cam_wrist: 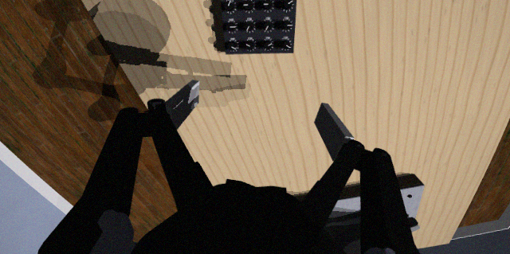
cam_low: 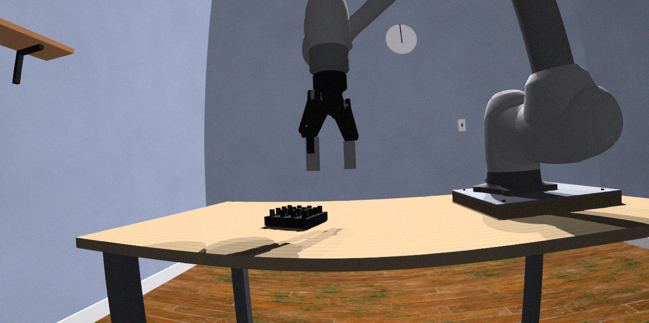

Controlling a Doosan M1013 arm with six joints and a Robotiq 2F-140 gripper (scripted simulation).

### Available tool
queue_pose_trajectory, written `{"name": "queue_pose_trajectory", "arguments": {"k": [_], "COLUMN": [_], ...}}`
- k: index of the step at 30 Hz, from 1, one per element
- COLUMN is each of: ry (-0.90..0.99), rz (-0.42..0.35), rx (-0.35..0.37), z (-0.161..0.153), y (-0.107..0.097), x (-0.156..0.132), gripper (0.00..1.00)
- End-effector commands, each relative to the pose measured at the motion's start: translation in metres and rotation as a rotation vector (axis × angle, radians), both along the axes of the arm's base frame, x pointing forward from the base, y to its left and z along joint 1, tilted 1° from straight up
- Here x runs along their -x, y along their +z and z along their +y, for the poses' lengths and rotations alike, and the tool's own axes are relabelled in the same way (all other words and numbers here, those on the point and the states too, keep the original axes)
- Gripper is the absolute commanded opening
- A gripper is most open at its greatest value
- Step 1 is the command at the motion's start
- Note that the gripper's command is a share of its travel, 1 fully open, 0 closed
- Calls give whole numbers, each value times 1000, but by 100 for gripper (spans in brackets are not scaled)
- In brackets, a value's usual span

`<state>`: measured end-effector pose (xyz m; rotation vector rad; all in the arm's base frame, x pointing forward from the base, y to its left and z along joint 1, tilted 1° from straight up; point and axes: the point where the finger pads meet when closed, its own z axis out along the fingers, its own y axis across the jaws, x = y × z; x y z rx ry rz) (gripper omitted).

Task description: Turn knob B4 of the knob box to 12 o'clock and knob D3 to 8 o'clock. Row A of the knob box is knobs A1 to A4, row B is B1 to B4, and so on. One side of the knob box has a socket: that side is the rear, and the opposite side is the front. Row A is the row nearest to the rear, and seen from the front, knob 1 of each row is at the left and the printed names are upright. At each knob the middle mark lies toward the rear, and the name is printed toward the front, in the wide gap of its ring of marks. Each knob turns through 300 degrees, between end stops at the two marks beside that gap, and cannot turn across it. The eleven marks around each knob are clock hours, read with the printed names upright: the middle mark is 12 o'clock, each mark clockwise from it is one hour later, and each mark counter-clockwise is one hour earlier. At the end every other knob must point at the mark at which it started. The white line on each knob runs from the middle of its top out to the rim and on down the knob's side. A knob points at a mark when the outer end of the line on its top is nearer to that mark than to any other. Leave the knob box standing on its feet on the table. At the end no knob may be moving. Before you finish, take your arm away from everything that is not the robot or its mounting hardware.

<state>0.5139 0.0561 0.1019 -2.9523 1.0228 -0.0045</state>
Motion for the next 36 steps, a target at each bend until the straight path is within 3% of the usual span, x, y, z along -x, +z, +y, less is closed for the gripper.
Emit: {"name": "queue_pose_trajectory", "arguments": {"k": [1,29,32,36], "ry": [0,17,115,190], "rz": [0,0,-2,-3], "rx": [0,0,1,2], "z": [0,0,1,1], "y": [0,0,-4,-9], "x": [0,-8,-53,-87], "gripper": [100,100,100,100]}}
